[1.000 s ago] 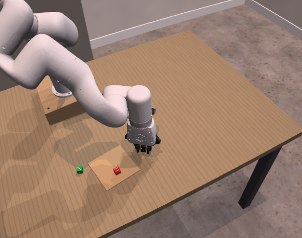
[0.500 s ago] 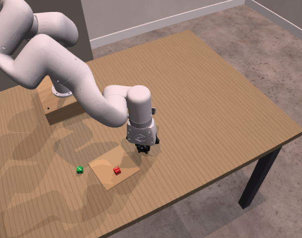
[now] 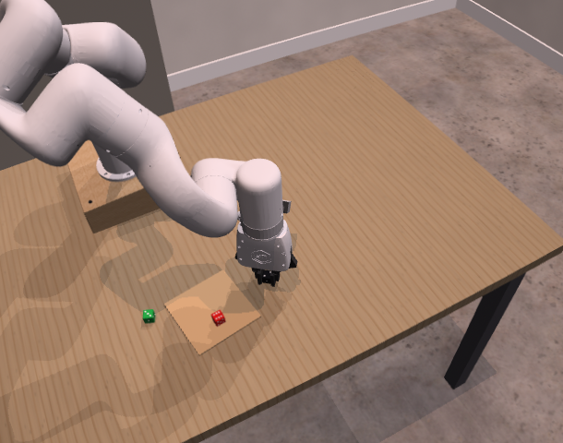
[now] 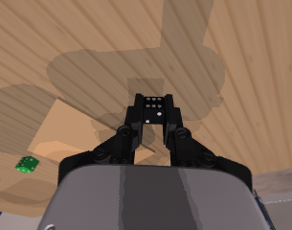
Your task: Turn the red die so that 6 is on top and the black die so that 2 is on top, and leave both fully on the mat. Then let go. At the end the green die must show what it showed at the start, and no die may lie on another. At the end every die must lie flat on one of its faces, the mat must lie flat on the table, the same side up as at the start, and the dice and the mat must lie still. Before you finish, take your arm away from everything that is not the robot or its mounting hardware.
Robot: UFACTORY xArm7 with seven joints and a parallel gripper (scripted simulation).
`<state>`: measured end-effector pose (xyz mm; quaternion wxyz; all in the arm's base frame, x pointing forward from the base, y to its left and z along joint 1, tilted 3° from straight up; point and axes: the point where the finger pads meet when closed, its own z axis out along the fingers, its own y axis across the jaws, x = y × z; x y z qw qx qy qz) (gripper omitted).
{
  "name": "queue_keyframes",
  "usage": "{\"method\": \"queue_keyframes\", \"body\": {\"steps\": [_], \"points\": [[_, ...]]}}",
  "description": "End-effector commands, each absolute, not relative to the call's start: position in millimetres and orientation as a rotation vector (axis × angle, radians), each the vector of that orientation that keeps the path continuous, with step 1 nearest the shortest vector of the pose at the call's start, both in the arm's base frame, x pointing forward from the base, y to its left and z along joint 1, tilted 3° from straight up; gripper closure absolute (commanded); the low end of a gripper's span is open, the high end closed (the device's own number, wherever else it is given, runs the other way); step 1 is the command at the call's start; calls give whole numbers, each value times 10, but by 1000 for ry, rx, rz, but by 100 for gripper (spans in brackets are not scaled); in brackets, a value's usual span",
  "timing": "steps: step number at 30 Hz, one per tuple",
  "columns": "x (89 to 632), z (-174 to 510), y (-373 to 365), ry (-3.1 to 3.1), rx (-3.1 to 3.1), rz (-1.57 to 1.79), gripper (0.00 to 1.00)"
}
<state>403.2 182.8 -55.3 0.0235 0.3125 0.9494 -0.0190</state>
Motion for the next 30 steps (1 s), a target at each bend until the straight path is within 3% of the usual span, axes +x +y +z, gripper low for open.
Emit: {"method": "queue_keyframes", "body": {"steps": [1,19,30], "points": [[4043,-541,1837,2937,966,-55,85],[4042,-501,1839,2937,966,-55,85],[4016,212,1875,2937,966,-55,85]]}}
